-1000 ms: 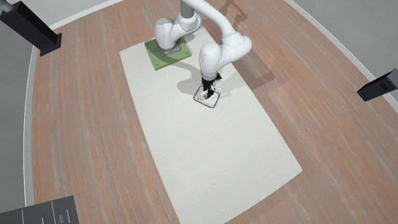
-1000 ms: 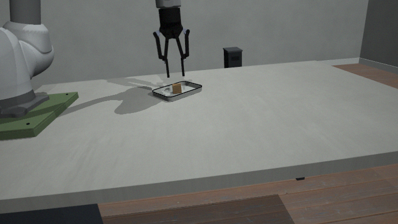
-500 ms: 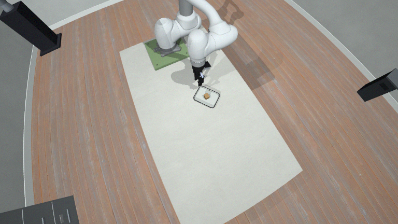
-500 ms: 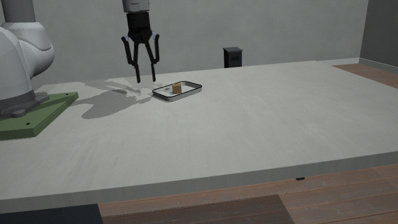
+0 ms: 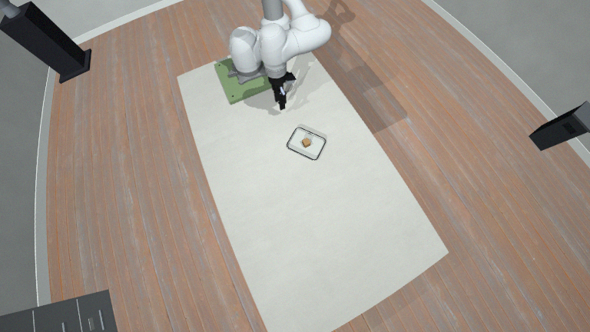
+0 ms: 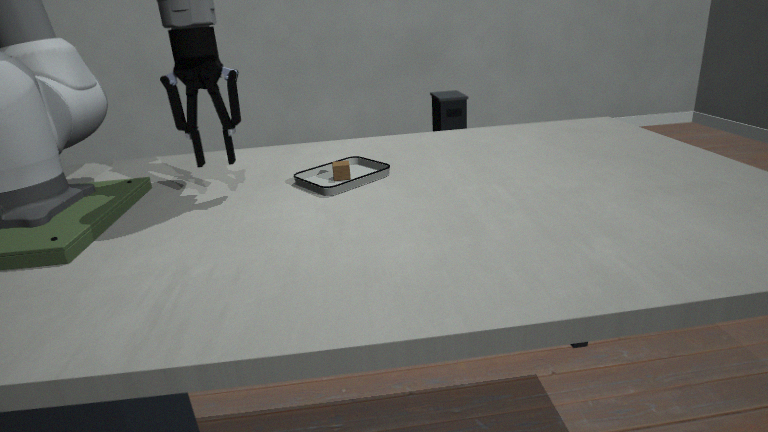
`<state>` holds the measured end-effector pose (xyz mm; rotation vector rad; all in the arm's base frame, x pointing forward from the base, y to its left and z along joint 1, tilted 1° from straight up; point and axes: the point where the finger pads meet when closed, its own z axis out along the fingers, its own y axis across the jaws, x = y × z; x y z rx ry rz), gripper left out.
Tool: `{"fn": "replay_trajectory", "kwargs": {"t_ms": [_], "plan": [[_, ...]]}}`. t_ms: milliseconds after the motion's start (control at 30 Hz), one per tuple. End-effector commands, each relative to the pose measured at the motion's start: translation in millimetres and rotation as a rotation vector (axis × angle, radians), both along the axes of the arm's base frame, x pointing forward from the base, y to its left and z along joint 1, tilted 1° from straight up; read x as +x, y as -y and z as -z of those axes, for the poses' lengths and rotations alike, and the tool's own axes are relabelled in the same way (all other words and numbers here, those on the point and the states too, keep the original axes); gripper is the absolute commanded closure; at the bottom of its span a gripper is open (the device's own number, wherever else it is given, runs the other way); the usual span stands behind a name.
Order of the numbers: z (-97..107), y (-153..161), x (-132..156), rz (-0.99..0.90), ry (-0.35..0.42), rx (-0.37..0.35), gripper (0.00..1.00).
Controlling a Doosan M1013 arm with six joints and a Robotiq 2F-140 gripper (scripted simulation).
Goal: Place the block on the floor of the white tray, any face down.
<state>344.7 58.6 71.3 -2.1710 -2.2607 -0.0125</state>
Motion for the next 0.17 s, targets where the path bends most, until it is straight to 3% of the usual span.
{"fn": "replay_trajectory", "kwargs": {"t_ms": [0,133], "plan": [[-2.2,2.6,-5.1,-0.004,-0.001,-0.002,0.60],[-2.2,2.6,-5.1,-0.004,-0.001,-0.002,0.60]]}}
